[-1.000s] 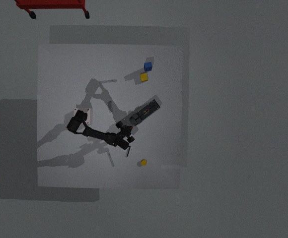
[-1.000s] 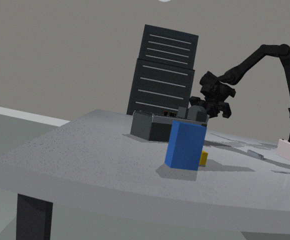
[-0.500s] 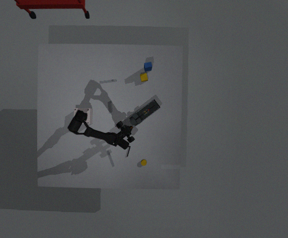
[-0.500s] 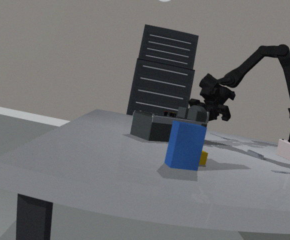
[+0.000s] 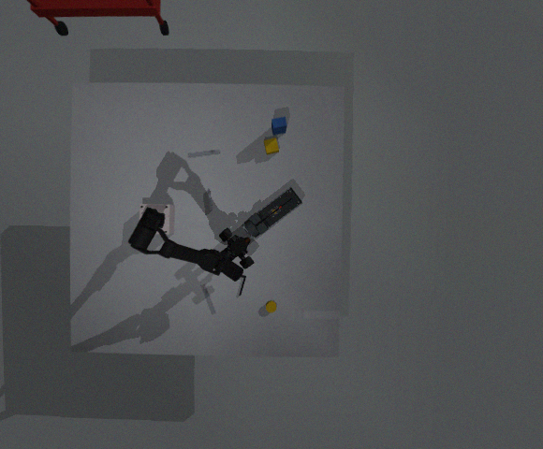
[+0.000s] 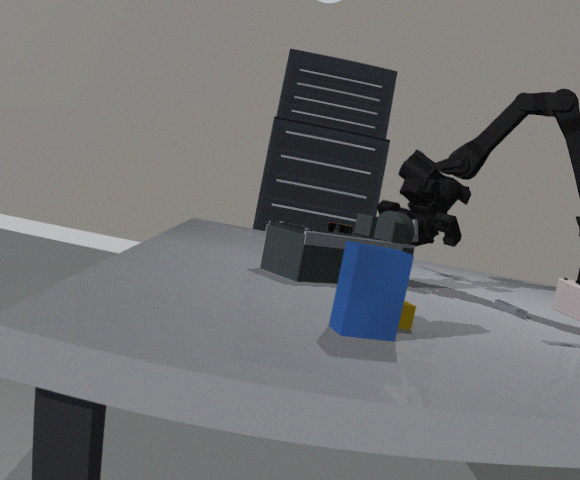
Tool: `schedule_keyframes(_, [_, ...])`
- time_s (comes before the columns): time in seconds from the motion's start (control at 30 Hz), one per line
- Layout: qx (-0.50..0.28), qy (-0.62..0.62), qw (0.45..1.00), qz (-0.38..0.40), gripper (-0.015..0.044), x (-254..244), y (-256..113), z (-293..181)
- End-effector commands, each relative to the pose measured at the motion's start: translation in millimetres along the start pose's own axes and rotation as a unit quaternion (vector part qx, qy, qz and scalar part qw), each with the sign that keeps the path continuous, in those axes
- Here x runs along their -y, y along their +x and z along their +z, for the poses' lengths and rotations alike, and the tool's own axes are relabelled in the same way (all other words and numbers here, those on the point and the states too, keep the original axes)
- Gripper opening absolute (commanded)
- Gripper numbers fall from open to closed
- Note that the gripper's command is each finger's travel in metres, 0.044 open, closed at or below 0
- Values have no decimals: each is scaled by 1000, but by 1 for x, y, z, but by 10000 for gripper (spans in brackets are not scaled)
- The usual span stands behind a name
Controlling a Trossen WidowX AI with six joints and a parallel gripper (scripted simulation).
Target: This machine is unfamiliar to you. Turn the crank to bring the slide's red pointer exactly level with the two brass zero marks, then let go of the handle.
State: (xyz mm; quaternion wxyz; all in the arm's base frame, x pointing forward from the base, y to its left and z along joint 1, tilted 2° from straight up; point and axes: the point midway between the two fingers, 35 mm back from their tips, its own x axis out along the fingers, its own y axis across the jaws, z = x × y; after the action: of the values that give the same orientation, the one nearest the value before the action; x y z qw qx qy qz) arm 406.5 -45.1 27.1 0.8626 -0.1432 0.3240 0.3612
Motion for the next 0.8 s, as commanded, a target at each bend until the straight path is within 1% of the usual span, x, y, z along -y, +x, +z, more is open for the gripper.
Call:
schedule_keyframes(0.0, [-7,5,1000,3,0,-3,7,-6])
schedule_keyframes(0.77, [-7,5,1000,3,0,-6,10,-9])
